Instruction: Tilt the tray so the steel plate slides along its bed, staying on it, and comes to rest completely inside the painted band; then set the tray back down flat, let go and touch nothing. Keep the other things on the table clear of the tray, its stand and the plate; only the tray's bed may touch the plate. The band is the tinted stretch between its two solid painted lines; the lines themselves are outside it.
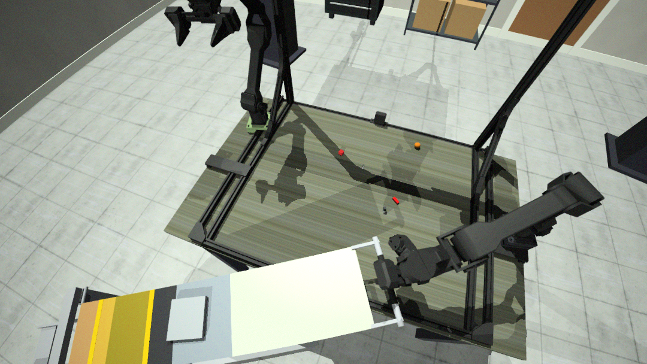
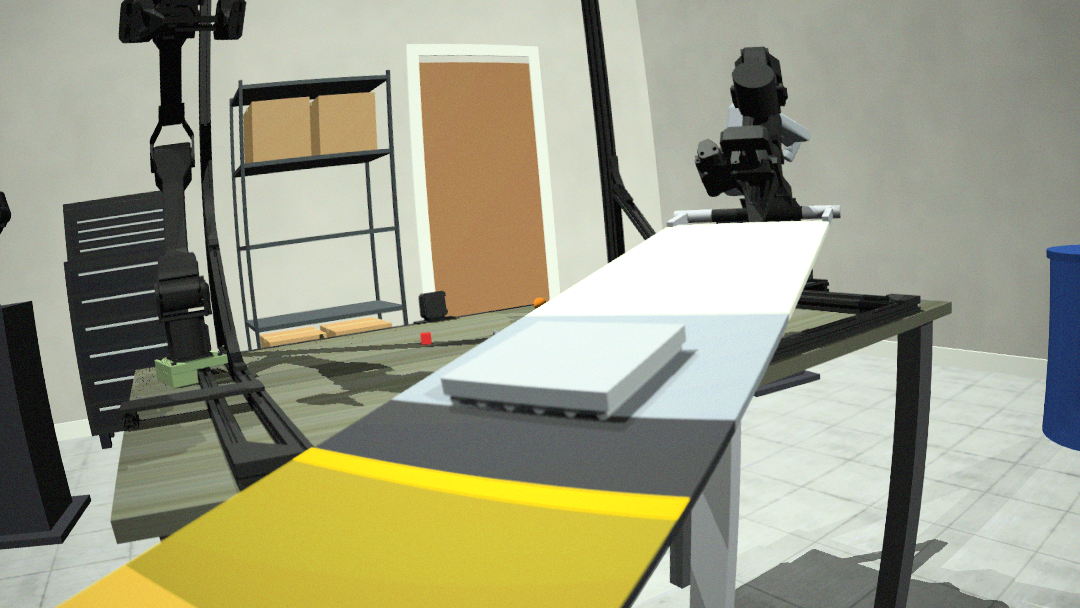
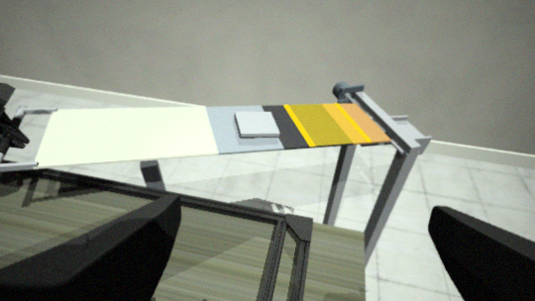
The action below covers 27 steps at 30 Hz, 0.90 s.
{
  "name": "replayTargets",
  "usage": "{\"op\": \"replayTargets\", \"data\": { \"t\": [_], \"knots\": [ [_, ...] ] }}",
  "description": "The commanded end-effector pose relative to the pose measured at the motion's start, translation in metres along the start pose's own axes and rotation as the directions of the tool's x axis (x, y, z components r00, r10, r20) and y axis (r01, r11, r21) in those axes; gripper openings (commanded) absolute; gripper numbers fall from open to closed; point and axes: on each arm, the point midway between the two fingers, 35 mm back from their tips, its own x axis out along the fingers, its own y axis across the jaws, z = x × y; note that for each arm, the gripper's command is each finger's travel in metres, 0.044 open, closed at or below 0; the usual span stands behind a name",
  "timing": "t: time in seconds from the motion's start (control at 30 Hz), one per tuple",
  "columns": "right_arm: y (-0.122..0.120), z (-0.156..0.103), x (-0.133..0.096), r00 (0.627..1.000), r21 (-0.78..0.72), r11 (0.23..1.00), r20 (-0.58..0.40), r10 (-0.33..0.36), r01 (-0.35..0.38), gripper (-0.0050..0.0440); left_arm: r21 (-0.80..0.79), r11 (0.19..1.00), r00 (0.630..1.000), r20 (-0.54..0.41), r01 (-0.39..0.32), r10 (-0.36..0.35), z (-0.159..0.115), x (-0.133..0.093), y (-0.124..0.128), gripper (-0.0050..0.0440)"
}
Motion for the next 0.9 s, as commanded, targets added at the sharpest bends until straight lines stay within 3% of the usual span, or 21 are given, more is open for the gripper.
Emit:
{"op": "replayTargets", "data": {
  "t": [0.0,0.87],
  "knots": [
    [0.0,0.0,0.0,1.0,-0.003,1.0,-0.001,0.002,-0.002,0.044,0.002,1.0,1.0,-0.002,-0.022,0.022,0.0,-0.005,0.008,0.0],
    [0.0,0.0,0.0,1.0,-0.003,1.0,-0.001,0.002,-0.002,0.044,0.002,0.999,0.999,-0.002,-0.041,0.041,0.0,-0.017,0.021,0.0]
  ]
}}
